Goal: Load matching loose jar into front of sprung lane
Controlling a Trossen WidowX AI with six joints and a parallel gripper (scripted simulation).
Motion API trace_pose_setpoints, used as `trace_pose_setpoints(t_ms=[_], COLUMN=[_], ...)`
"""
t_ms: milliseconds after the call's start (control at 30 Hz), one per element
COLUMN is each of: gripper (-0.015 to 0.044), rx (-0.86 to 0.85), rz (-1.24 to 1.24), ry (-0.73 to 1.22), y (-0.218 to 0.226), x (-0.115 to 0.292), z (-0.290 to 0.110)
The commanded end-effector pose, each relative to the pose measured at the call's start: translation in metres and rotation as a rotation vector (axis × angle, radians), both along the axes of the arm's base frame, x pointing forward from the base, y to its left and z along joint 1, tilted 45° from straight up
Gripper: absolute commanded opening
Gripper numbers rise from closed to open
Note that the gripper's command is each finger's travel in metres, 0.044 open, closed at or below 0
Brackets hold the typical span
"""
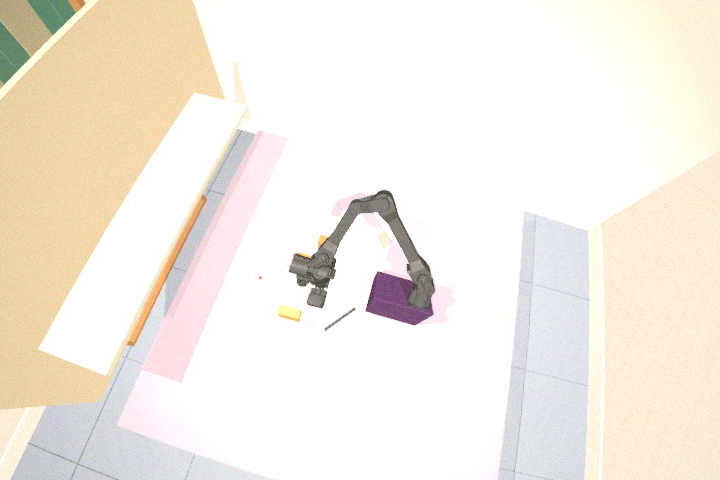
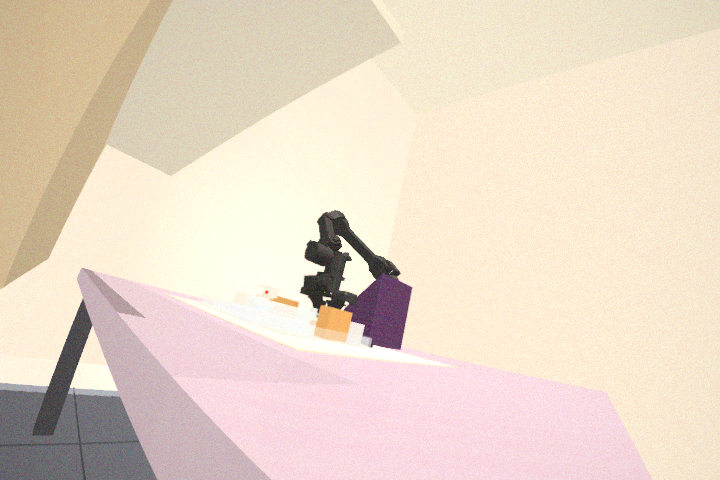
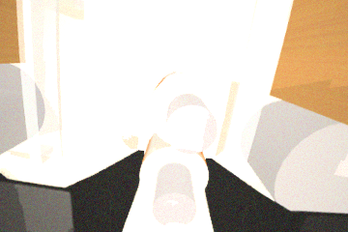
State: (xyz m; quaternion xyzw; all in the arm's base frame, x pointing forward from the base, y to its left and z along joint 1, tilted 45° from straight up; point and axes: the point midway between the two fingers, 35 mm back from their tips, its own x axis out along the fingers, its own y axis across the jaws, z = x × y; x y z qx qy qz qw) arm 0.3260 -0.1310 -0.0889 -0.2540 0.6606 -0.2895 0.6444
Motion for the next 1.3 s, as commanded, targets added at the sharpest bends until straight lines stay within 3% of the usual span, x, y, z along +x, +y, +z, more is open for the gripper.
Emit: trace_pose_setpoints(t_ms=[0, 567, 900, 1267], gripper=[0.0000, 0.0000, 0.0263, 0.0276], rx=[-0.003, -0.003, -0.003, -0.002], rz=[-0.001, -0.001, -0.001, -0.001], ry=[-0.003, -0.003, -0.003, -0.003], y=[-0.001, 0.000, 0.000, 0.015], x=[-0.001, -0.002, -0.001, 0.000], z=[0.001, 0.000, 0.000, 0.013])
